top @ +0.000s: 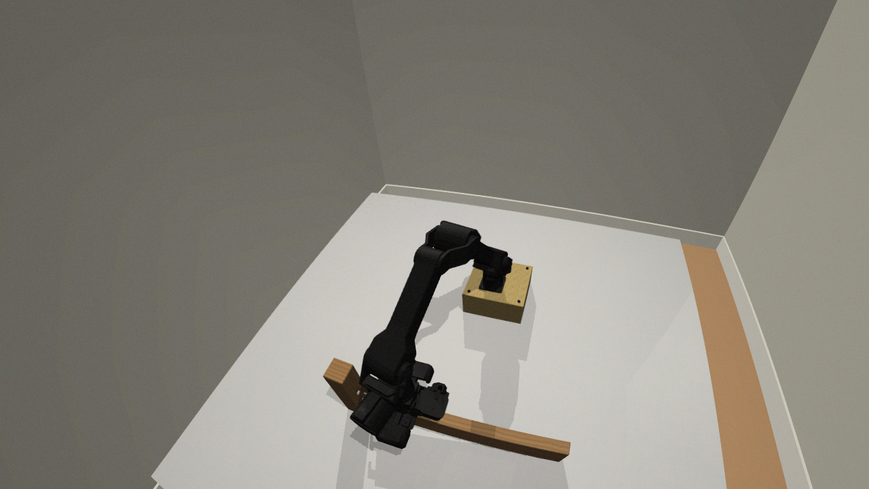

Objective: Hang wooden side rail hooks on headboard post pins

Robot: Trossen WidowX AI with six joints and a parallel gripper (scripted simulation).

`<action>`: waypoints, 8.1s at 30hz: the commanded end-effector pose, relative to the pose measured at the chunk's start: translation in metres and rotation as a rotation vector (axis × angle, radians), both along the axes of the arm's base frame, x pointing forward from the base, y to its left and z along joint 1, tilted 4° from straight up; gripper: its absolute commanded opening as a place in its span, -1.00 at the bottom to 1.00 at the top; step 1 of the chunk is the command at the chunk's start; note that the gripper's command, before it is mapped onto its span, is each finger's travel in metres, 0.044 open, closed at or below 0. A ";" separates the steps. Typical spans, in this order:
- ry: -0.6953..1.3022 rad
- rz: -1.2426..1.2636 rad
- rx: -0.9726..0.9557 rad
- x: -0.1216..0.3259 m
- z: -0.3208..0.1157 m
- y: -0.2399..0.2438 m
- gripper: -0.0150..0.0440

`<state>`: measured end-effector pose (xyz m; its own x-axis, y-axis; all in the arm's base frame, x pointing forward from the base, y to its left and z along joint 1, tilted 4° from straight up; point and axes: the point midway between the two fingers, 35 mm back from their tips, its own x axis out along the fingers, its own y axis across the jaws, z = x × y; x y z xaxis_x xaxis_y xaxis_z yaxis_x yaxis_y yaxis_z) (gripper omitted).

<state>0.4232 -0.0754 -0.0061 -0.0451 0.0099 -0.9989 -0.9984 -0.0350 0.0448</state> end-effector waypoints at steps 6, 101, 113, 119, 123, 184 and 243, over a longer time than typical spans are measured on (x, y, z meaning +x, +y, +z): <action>-0.007 0.001 -0.005 0.001 0.002 -0.003 -0.49; -0.007 0.001 -0.006 0.001 0.002 -0.012 -0.49; -0.007 0.001 -0.006 0.000 0.000 -0.014 -0.49; -0.007 0.001 -0.006 0.000 0.001 -0.014 -0.49; -0.007 0.001 -0.006 0.000 0.001 -0.014 -0.49; -0.007 0.001 -0.007 0.001 0.002 -0.020 -0.49; -0.007 0.001 -0.007 0.002 0.002 -0.025 -0.49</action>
